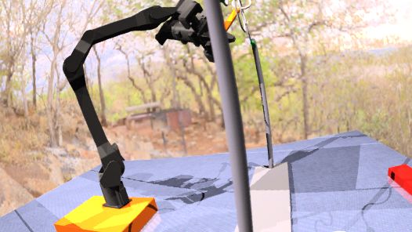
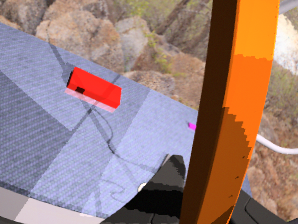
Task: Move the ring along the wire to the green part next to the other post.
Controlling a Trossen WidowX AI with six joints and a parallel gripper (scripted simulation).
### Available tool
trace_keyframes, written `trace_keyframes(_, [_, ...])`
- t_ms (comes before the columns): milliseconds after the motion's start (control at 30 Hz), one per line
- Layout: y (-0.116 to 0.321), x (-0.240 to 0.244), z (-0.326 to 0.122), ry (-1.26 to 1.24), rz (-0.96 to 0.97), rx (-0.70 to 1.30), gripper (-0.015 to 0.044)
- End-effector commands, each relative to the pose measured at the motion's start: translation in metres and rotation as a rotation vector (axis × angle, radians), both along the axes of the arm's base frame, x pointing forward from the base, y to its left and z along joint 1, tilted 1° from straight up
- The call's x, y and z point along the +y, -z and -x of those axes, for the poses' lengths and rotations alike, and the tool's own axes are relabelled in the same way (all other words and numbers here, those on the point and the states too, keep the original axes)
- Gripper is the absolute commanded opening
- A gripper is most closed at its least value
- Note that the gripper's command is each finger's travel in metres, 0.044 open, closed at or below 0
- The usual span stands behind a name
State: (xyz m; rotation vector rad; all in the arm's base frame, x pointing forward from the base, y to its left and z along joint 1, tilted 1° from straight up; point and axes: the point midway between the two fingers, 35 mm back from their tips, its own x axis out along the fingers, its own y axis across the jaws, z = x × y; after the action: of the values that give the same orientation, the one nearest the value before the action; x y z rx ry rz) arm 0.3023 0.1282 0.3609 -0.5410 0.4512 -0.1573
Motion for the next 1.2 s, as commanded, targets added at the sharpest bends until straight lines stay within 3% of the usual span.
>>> trace_keyframes(0, [-0.006,-0.008,0.001,0.004,0.086,-0.017,-0.0150])
trace_keyframes(1167, [-0.053,-0.038,-0.002,0.000,0.903,-0.092,-0.0150])
